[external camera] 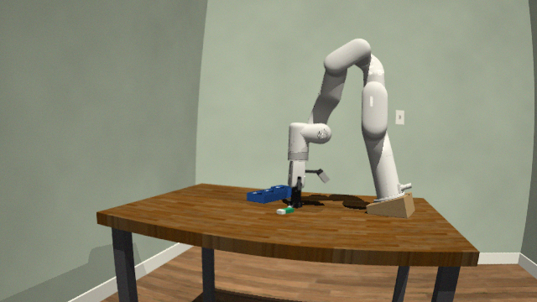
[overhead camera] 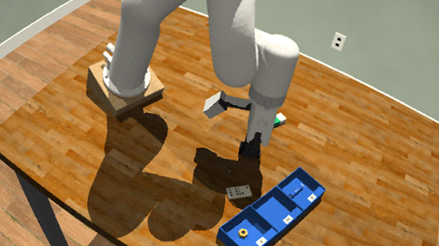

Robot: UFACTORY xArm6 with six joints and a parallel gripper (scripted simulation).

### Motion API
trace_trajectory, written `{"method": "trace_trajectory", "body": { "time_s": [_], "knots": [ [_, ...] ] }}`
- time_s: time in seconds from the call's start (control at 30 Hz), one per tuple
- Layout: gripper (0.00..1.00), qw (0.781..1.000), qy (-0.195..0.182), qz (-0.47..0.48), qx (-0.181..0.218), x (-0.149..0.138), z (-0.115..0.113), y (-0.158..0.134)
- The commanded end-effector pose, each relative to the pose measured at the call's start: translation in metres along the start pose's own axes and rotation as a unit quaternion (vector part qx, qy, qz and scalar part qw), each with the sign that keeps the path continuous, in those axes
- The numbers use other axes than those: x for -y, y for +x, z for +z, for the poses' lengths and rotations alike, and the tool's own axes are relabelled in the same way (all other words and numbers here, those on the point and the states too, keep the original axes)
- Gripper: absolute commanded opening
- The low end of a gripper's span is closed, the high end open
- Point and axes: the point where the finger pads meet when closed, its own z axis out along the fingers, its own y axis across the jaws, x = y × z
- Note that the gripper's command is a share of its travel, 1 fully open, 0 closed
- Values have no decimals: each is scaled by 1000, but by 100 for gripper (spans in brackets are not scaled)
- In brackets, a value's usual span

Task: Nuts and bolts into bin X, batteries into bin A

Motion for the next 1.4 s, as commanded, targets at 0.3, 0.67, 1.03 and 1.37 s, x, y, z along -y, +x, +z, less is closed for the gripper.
{"method": "trace_trajectory", "body": {
  "time_s": [0.3, 0.67, 1.03, 1.37],
  "knots": [
    [0, 1000, 0, 0, 1, 0, -1, -1],
    [0, 1000, 0, 0, 1, 0, -1, -1],
    [0, 1000, 0, 0, 1, 0, -27, -1],
    [0, 1000, 0, 0, 1, 0, -54, -1]
  ]
}}
